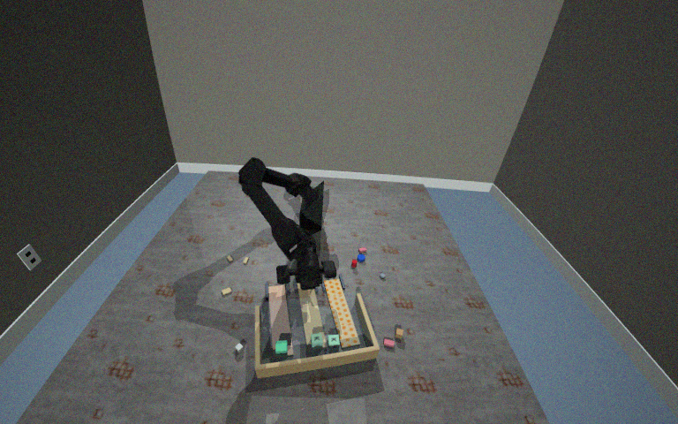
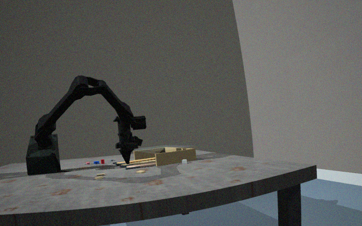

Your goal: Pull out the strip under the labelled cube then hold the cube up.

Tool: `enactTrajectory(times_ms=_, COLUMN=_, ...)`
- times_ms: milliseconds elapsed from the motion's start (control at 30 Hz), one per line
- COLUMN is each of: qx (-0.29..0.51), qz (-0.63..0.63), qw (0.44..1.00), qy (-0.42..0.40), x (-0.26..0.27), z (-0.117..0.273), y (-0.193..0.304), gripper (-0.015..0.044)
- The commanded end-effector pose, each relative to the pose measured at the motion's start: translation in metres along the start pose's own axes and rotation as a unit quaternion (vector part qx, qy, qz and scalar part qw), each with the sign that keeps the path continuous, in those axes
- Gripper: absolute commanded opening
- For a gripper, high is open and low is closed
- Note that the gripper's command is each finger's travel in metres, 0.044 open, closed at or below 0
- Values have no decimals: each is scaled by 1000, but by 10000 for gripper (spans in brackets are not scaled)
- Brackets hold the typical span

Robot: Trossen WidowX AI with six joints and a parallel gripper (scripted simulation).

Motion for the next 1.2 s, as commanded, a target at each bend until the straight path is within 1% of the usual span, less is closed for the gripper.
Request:
enactTrajectory(times_ms=0, qx=0, qz=2, qw=1000, qy=2, x=0, z=-1, y=0, gripper=0)
enactTrajectory(times_ms=933, qx=0, qz=2, qw=1000, qy=2, x=0, z=-4, y=-1, gripper=0)
enactTrajectory(times_ms=1167, qx=0, qz=2, qw=1000, qy=2, x=-1, z=-4, y=9, gripper=0)
Point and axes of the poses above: the point midway between the two fingers, 35 mm back from their tips, its own z axis back along the fingers, its own x axis across the jaws, y = z × x, the point moved 9 cm from there along z, back along the fingers, and after that the axes turned 5 degrees about -z, right-handed, at the moved point
